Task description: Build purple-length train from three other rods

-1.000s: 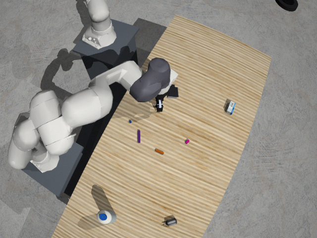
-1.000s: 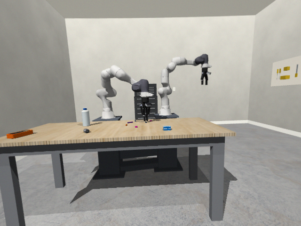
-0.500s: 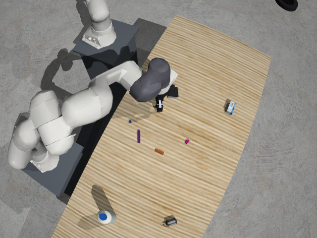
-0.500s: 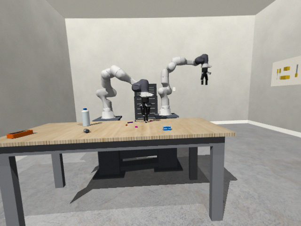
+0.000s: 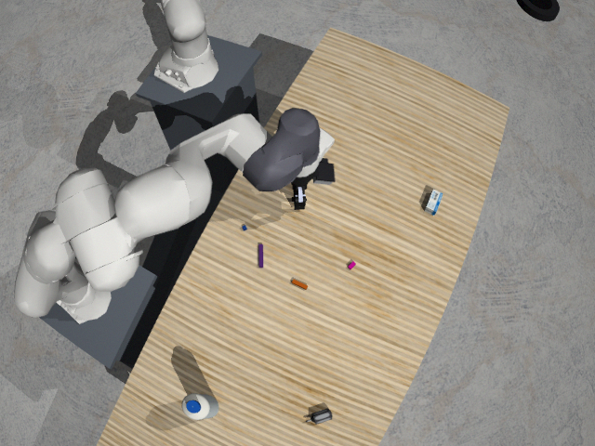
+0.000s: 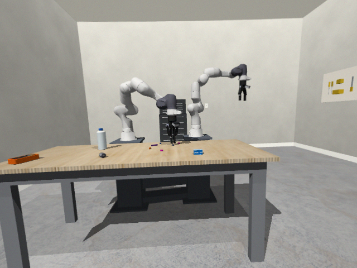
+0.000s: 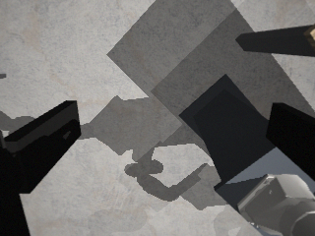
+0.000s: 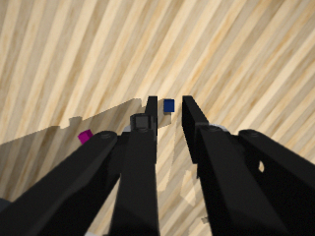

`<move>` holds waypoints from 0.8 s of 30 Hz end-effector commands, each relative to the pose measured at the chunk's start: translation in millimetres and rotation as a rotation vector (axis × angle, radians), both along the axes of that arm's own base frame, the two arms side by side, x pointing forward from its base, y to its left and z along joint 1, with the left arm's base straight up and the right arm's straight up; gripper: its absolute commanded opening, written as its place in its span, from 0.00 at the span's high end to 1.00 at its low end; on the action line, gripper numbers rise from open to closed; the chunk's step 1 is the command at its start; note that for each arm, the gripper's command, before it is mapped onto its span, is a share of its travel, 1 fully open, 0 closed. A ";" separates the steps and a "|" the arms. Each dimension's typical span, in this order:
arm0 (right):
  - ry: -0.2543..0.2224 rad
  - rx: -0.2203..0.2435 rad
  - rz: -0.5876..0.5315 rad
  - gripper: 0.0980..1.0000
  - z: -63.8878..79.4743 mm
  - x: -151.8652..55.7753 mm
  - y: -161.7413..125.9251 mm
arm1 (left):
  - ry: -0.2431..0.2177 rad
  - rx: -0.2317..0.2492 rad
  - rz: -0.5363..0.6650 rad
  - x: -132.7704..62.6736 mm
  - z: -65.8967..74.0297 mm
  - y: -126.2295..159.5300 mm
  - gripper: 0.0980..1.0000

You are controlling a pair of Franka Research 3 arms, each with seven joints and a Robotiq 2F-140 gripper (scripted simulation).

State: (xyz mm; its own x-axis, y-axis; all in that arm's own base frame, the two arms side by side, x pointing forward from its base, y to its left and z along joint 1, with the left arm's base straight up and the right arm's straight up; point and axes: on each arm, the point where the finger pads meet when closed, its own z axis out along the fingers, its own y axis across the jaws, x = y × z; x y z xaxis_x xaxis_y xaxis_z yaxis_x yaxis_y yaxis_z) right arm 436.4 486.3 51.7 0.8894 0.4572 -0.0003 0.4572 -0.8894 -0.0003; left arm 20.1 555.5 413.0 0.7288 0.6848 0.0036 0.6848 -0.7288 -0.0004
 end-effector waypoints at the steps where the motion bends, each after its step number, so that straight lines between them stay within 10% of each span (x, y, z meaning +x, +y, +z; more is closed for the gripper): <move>1: 0.000 0.000 -0.002 0.85 -0.9 -0.1 -0.2 | 0.002 -0.003 -0.004 -0.6 0.0 -1.3 0.00; 24: 0.000 0.000 -0.002 0.85 -14.2 -0.1 -0.2 | 0.002 -0.003 -0.004 -0.6 0.0 -1.3 0.00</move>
State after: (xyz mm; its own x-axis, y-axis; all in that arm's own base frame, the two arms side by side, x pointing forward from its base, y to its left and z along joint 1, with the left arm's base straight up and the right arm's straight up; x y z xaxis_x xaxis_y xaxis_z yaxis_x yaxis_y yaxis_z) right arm 436.3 485.6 41.2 0.8890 0.4579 -0.0017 0.4579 -0.8890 0.0005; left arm 20.1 555.5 413.0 0.7288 0.6848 0.0036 0.6848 -0.7288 -0.0004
